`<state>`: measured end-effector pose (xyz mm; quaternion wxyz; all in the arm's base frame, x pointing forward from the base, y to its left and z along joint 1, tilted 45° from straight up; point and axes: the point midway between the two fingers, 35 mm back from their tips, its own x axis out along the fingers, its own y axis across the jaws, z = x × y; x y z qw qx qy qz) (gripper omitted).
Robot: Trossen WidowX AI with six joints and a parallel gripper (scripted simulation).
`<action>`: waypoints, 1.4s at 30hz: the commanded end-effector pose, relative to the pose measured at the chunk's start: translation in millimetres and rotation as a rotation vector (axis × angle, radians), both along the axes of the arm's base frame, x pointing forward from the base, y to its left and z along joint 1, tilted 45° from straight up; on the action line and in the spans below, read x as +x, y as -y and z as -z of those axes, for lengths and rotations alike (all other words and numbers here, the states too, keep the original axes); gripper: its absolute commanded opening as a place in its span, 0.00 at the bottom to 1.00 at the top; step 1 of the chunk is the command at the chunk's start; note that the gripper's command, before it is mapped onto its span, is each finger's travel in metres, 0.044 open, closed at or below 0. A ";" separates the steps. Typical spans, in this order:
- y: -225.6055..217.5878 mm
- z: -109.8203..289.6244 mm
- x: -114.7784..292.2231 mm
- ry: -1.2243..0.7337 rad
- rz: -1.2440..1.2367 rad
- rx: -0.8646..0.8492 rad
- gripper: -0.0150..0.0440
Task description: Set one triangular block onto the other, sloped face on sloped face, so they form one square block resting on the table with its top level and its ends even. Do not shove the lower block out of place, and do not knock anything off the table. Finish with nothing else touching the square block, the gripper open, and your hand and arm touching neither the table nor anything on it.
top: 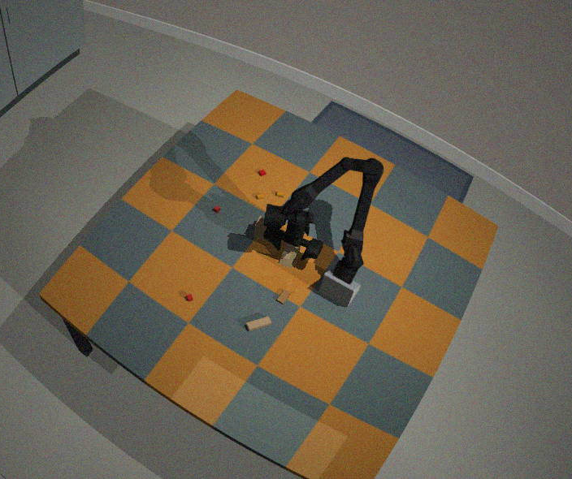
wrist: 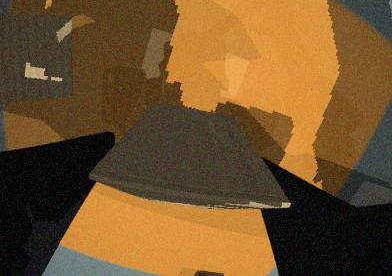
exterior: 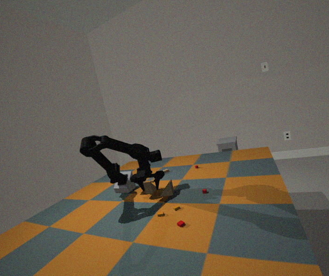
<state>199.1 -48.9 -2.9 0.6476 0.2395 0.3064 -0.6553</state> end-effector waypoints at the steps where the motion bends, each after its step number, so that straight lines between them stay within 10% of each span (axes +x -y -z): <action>1: -0.1 -0.1 0.2 0.000 0.000 0.000 1.00; 22: -40.9 -40.9 5.6 0.003 -0.008 0.010 1.00; 32: -10.4 -100.3 9.3 -0.027 0.062 0.525 1.00; 42: -7.7 -103.5 9.5 -0.015 0.055 0.557 1.00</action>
